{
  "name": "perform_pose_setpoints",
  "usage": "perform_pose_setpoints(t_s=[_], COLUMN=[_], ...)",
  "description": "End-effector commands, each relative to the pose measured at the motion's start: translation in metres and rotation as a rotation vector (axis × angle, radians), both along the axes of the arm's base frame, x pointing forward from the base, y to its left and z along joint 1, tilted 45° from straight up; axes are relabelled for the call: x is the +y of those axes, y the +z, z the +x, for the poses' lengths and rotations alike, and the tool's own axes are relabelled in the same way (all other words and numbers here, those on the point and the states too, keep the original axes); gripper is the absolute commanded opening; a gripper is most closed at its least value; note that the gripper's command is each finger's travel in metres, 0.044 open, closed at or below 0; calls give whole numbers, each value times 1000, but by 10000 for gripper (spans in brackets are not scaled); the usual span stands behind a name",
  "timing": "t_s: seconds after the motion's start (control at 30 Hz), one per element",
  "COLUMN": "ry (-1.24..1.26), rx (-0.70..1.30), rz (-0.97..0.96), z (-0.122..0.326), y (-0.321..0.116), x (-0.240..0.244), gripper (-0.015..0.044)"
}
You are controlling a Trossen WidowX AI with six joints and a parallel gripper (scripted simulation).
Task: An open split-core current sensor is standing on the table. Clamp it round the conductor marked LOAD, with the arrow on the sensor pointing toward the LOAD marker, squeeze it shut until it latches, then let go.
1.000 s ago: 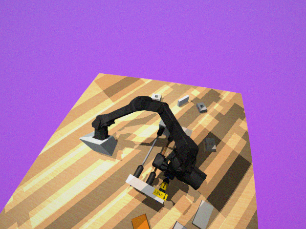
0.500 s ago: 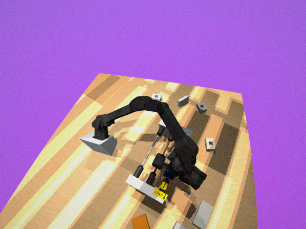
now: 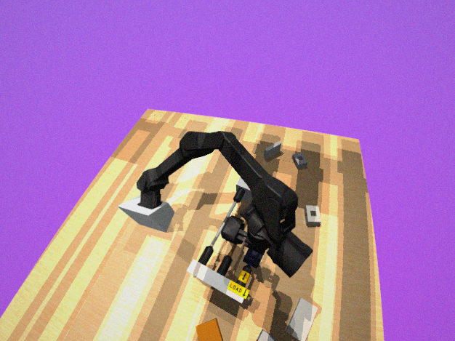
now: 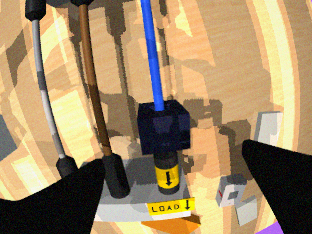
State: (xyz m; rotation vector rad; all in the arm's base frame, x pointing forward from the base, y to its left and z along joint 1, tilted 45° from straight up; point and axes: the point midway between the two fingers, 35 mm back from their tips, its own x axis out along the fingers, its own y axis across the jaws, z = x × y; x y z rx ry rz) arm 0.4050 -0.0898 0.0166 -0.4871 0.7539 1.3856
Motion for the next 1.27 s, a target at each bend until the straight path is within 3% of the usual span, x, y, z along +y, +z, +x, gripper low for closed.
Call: perform_pose_setpoints(t_s=[0.0,0.23,0.47,1.07,1.2,1.23], ry=[18,-253,-702,-630,-374,-557], rx=[9,61,18,43,68,79], rz=[1,332,695,637,435,581], z=[-2,-51,-111,-107,-71,-103], y=[0,-45,-83,-82,-60,-81], x=[3,-41,-87,-84,-59,-77], gripper=[440,440,440,440,440,440])
